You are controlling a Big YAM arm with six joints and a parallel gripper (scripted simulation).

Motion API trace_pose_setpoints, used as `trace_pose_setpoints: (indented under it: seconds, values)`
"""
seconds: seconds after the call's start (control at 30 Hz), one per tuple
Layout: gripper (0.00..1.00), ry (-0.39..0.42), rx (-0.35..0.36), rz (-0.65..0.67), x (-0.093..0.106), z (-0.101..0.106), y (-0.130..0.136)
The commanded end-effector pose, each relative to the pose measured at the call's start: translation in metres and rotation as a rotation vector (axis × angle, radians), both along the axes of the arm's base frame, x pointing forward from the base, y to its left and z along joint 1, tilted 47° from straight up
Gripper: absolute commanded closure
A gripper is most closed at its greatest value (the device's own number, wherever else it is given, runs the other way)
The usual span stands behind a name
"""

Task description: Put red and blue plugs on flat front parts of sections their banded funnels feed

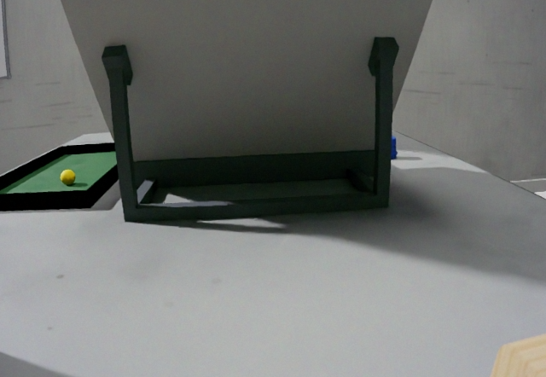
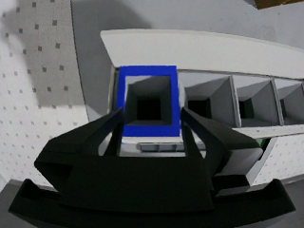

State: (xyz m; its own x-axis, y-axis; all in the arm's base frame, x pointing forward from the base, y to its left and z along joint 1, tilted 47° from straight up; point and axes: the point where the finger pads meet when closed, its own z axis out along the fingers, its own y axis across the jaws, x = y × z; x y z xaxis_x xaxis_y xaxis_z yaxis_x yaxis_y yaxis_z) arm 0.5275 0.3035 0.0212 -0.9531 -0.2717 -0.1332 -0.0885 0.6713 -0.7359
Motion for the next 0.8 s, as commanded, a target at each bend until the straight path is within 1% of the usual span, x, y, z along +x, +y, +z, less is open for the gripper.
trace_pose_setpoints:
  seconds: [0.0,0.23,0.3,0.33,0.4,0.47,0.57,0.73,0.77]
  values:
    - [0.44,-0.034,0.028,0.028,-0.001,0.015,0.039]
    - [0.44,-0.034,0.028,0.028,-0.002,0.018,0.042]
    - [0.44,-0.034,0.027,0.015,0.002,0.018,0.035]
    - [0.44,-0.028,0.022,0.015,0.0,0.016,0.033]
    - [0.44,0.003,-0.007,0.024,-0.015,0.004,0.027]
    - [0.44,-0.033,0.028,0.028,-0.015,0.024,0.033]
    - [0.44,-0.042,0.037,0.028,-0.02,0.023,0.033]
    - [0.44,-0.041,0.037,0.027,-0.041,0.022,0.029]
    - [0.44,-0.041,0.037,0.027,-0.041,0.022,0.029]
